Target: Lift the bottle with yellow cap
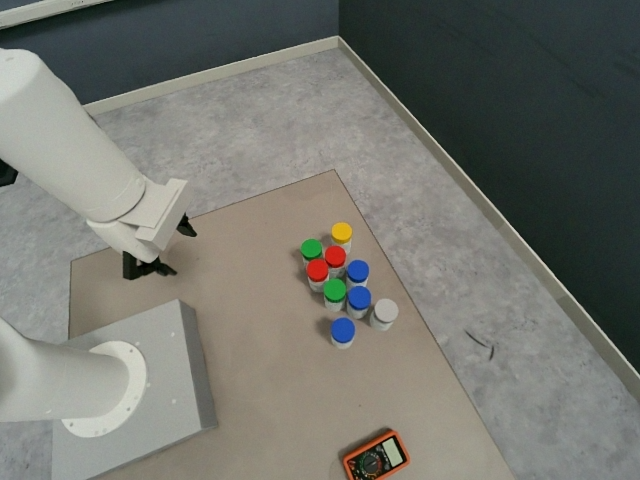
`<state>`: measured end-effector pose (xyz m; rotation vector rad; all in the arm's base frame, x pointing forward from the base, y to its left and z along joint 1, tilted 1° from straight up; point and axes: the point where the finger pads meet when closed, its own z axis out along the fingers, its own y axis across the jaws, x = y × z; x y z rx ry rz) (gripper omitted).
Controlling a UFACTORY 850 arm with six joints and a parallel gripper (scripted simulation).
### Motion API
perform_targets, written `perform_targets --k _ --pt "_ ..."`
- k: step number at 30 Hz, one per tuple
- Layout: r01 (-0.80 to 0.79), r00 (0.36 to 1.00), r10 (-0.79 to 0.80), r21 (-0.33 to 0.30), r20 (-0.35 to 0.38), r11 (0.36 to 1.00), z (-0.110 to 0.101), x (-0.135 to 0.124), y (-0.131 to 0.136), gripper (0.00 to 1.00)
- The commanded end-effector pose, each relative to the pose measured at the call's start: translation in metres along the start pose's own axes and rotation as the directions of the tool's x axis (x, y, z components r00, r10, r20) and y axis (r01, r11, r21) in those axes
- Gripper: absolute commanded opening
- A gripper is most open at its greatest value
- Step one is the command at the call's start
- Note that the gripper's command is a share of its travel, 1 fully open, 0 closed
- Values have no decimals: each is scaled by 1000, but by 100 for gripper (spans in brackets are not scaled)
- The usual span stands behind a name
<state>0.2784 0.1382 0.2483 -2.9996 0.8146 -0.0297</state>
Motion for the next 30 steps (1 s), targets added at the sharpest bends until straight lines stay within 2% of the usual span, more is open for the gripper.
perform_targets --k 1,7,8,10,24,25,27,30 --pt "-5 1000 5 1 -1 1000 -3 10 -8 79" --pt "-16 1000 16 -2 -1 1000 -6 33 -24 79" --pt "-21 1000 21 -3 -1 1000 -7 43 -30 79" --pt "-21 1000 21 -3 -1 1000 -7 43 -30 79" --pt "-61 998 61 -12 0 998 -4 136 -76 79" --pt "-66 998 66 -13 0 998 -2 148 -80 79" --pt "-66 998 66 -13 0 998 -2 148 -80 79" --pt "-76 997 76 -15 0 997 3 171 -87 79"
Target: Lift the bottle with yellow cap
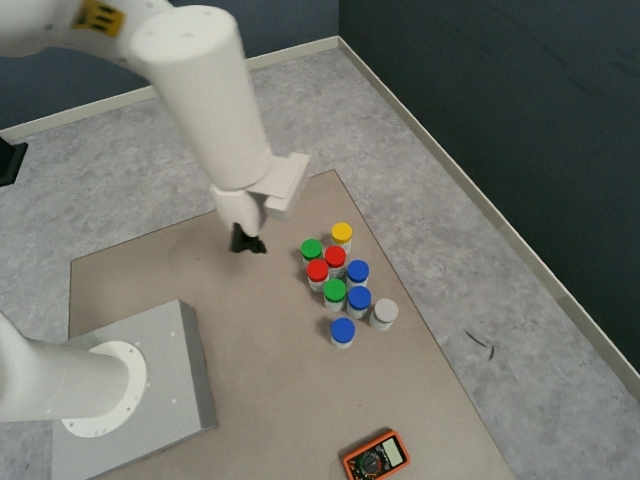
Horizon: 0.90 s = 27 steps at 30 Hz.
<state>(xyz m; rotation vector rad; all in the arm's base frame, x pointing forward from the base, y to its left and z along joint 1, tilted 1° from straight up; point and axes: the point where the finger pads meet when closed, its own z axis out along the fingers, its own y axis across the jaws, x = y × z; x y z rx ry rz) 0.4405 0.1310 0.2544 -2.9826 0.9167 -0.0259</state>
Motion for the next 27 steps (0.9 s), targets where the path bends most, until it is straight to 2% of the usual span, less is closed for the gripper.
perform_targets --k 1,11,27 --pt "-12 1000 12 -3 3 1000 6 32 -15 79" --pt "-22 1000 22 -5 3 1000 13 58 -23 79" --pt "-20 1000 20 -4 2 1000 11 52 -21 79"
